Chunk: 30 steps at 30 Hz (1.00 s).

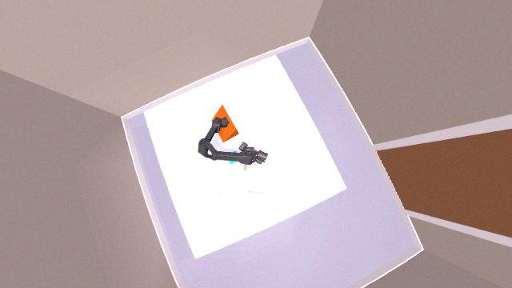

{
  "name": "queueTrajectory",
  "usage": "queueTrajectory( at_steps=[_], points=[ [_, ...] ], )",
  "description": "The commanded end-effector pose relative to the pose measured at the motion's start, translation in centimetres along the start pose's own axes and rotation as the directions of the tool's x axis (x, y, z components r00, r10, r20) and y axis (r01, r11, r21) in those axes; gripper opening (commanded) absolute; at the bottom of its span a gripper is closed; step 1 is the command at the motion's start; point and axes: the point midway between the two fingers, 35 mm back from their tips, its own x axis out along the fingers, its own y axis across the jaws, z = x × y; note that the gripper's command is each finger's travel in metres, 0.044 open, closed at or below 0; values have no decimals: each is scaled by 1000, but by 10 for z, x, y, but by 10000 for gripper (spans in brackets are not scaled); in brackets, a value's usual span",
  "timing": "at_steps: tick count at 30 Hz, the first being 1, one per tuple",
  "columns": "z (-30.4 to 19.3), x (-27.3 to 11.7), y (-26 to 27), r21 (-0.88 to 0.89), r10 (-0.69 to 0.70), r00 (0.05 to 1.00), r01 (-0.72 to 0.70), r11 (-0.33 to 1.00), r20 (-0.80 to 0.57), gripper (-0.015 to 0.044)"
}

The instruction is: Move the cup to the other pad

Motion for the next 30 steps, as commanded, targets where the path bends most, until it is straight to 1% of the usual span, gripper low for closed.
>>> queueTrajectory(
  at_steps=[1,30],
  points=[
    [5,1,-8,-6,-2,1000,2,1000,4,0],
    [37,-3,-50,-6,-5,1000,5,1000,4,0]
  ],
)
